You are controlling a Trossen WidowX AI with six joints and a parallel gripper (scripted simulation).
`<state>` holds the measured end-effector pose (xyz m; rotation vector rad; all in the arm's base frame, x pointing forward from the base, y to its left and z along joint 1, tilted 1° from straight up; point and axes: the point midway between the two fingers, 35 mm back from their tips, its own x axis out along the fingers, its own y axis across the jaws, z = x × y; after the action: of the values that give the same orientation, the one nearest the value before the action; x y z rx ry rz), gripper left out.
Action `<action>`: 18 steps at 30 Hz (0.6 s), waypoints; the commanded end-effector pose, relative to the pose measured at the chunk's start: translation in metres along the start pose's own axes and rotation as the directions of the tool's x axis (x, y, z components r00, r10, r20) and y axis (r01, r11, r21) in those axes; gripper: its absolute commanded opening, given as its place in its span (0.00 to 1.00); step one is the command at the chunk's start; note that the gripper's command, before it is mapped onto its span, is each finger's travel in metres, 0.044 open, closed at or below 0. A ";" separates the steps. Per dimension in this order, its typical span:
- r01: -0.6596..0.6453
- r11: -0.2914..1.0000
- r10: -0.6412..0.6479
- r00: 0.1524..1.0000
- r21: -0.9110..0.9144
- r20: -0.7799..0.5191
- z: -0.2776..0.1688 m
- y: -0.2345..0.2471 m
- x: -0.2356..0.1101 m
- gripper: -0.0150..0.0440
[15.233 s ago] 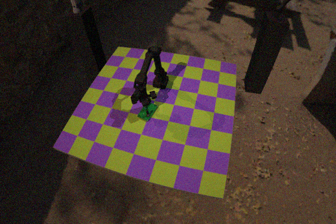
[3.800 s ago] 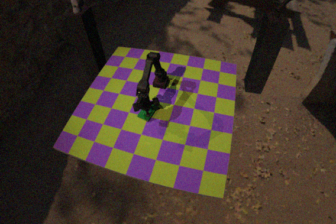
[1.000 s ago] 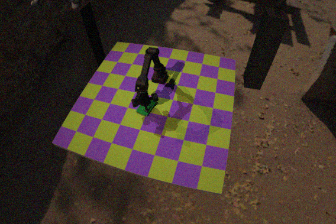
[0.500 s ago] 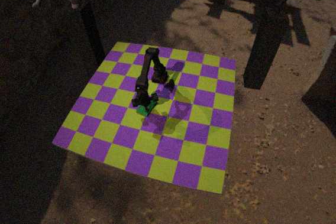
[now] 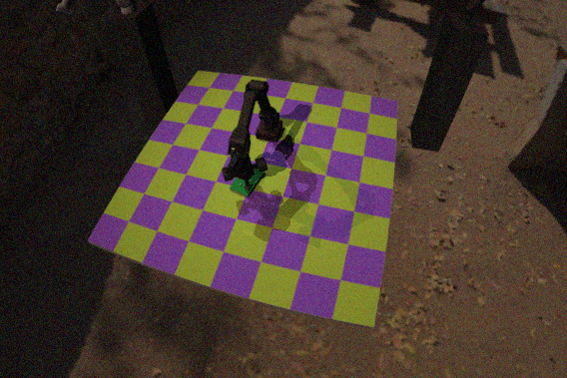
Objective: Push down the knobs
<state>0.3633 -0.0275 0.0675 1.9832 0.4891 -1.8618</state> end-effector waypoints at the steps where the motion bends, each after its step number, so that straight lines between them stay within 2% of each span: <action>1: 0.006 1.000 -0.006 1.000 0.003 0.007 0.000 0.000 0.006 0.25; 18: 0.006 1.000 -0.006 1.000 0.003 0.007 -0.001 0.000 -0.006 0.25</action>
<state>0.3637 -0.0276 0.0706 1.9801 0.4906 -1.8661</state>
